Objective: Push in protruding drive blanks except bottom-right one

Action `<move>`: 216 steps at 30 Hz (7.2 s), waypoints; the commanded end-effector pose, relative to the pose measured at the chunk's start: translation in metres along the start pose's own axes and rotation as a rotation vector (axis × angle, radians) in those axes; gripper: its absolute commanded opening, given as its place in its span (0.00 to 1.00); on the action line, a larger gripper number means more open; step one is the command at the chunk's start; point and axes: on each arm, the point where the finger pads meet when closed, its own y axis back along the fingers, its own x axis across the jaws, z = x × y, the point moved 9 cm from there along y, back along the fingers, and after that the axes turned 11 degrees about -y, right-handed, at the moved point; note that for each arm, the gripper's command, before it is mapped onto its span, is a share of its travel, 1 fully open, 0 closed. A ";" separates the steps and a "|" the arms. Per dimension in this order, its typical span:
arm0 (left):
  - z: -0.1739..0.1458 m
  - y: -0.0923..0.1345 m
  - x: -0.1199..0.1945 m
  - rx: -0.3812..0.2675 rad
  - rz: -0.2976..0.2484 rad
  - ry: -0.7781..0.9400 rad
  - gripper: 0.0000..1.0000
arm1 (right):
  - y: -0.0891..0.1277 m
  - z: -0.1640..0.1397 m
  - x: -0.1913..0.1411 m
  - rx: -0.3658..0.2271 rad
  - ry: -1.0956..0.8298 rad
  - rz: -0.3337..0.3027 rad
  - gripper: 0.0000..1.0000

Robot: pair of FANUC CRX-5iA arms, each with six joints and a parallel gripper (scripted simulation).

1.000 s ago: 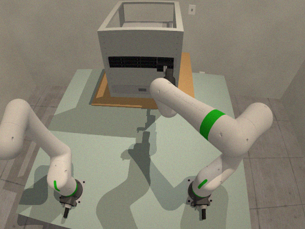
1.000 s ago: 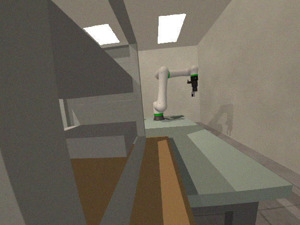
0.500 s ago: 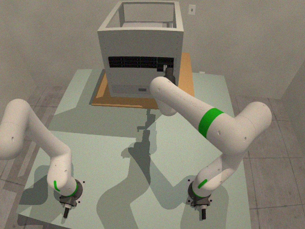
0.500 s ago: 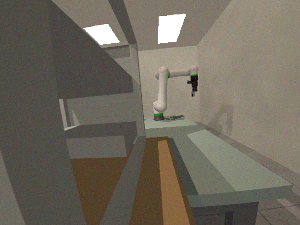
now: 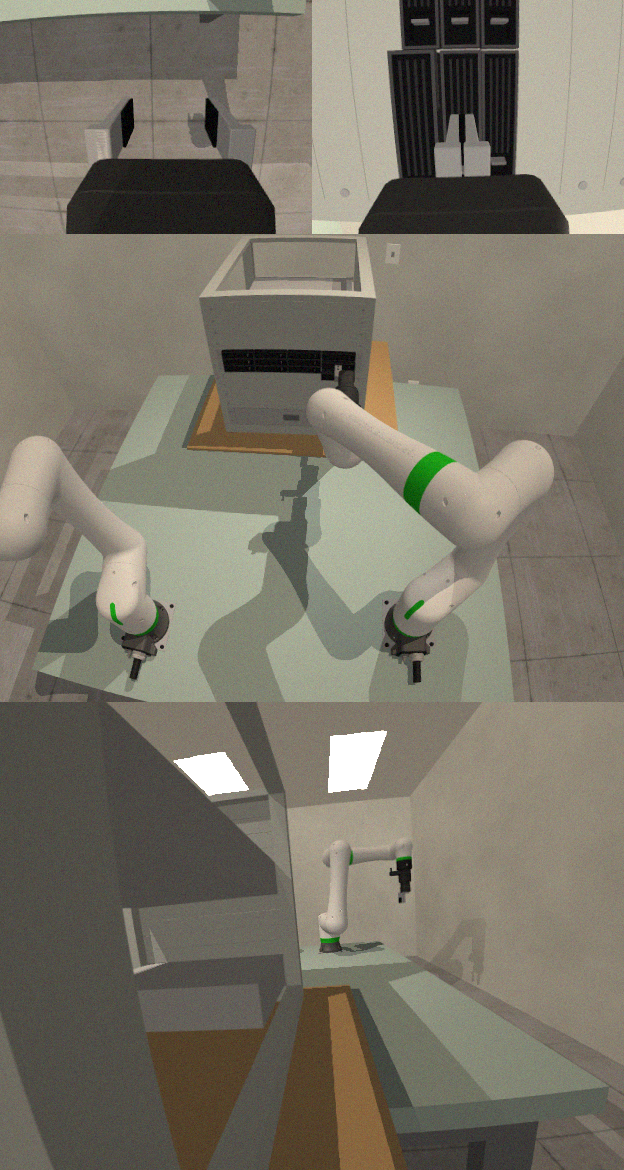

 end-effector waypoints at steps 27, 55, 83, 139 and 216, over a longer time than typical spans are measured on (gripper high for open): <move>0.000 0.001 0.000 -0.002 0.000 0.000 1.00 | -0.004 0.000 0.001 0.000 -0.001 0.002 0.00; 0.000 0.001 0.000 -0.002 0.000 0.000 1.00 | -0.010 0.000 0.001 0.000 -0.001 0.002 0.00; 0.000 0.001 0.000 -0.002 0.000 0.000 1.00 | -0.014 0.000 0.001 0.000 -0.001 0.002 0.00; 0.000 0.001 0.000 -0.002 0.000 0.000 1.00 | 0.040 0.000 0.001 0.000 -0.001 0.002 0.00; 0.000 0.001 0.000 -0.002 0.000 0.000 1.00 | 0.083 0.000 0.001 0.000 -0.001 0.002 1.00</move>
